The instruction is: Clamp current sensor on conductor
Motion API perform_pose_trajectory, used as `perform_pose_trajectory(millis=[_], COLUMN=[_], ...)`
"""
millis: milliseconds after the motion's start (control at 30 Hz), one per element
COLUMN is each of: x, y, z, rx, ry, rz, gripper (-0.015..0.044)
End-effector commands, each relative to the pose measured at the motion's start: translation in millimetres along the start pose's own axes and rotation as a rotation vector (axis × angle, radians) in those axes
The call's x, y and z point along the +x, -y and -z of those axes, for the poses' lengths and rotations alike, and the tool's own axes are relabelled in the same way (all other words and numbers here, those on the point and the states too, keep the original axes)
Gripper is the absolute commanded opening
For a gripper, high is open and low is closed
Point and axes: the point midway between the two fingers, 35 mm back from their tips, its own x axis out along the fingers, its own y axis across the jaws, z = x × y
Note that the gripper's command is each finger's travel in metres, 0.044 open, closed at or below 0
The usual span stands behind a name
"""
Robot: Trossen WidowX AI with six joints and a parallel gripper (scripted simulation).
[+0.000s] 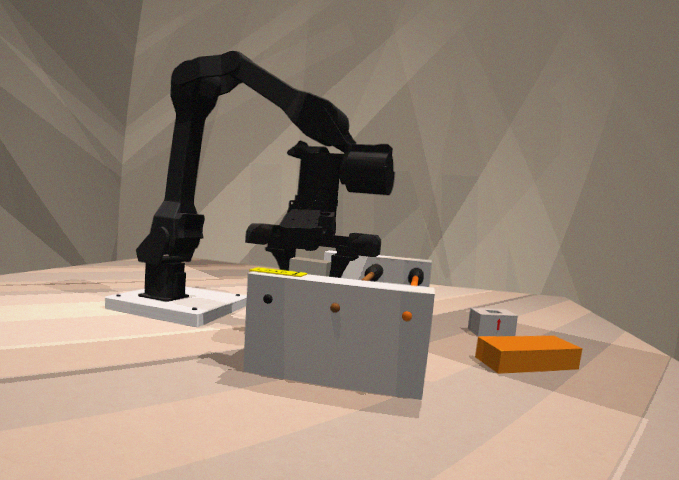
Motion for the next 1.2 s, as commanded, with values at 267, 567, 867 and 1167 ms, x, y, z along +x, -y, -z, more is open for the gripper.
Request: perform_pose_trajectory(millis=[267,567,867,1167], x=[-0.2,-0.2,-0.2,-0.2], y=[-0.1,-0.1,-0.1,-0.1], z=[0.0,0.0,0.0,0.0], rx=[0.000,0.000,0.000,0.000], ry=[0.000,0.000,0.000,0.000], rz=[-0.001,-0.001,-0.001,-0.001], gripper=[0.0279,0.0279,0.0279,0.0440])
